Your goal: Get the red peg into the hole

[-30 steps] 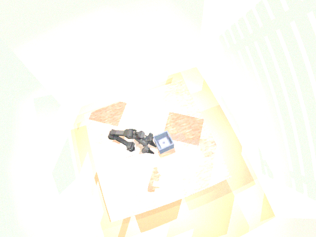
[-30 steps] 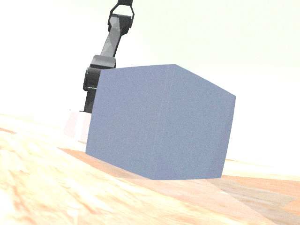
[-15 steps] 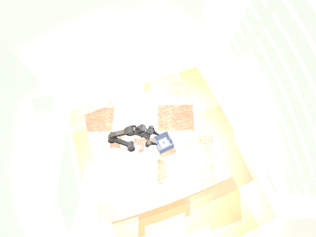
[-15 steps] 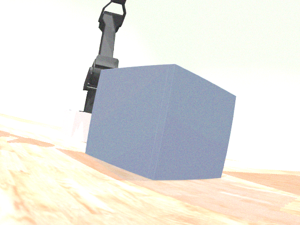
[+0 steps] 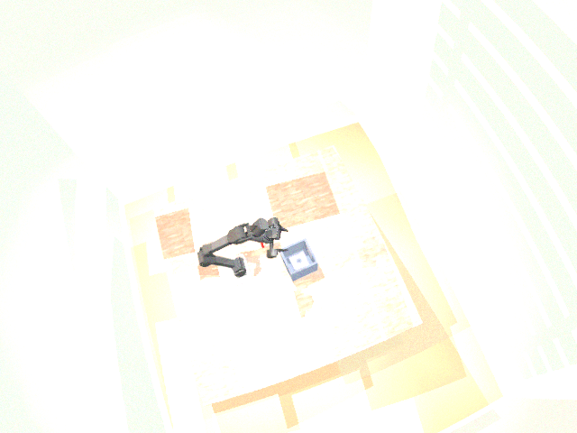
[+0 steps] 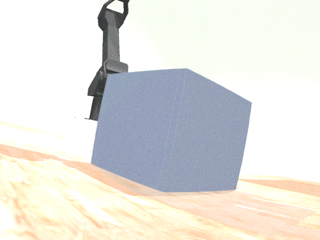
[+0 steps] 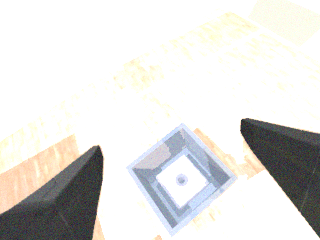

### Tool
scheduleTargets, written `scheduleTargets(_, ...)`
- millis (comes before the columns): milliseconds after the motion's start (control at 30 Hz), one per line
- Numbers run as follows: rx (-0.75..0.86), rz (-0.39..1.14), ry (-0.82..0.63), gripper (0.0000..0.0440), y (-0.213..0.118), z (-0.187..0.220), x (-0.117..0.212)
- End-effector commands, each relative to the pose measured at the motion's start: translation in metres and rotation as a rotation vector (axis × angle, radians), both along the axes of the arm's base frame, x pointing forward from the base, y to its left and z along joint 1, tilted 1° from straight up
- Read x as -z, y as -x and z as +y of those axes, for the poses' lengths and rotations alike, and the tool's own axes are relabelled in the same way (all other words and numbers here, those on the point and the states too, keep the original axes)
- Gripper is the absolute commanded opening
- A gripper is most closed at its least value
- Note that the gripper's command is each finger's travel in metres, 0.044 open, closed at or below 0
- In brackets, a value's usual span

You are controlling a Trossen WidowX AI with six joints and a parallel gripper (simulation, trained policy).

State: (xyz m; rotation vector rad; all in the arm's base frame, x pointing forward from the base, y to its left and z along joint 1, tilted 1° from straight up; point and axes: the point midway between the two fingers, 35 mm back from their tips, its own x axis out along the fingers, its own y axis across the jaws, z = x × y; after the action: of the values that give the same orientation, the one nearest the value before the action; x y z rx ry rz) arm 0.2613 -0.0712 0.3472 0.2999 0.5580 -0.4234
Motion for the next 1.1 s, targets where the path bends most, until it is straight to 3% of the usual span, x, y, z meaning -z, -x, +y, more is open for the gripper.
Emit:
scheduleTargets(0,-0.012,0.018,-0.085,0.044,-0.003,0.015,0.012)
scheduleTargets(567,0.009,0.2,-0.462,0.044,0.004,0.087,0.067)
scheduleTargets(1067,0.156,0.455,-0.683,0.044,0.028,0.135,0.117)
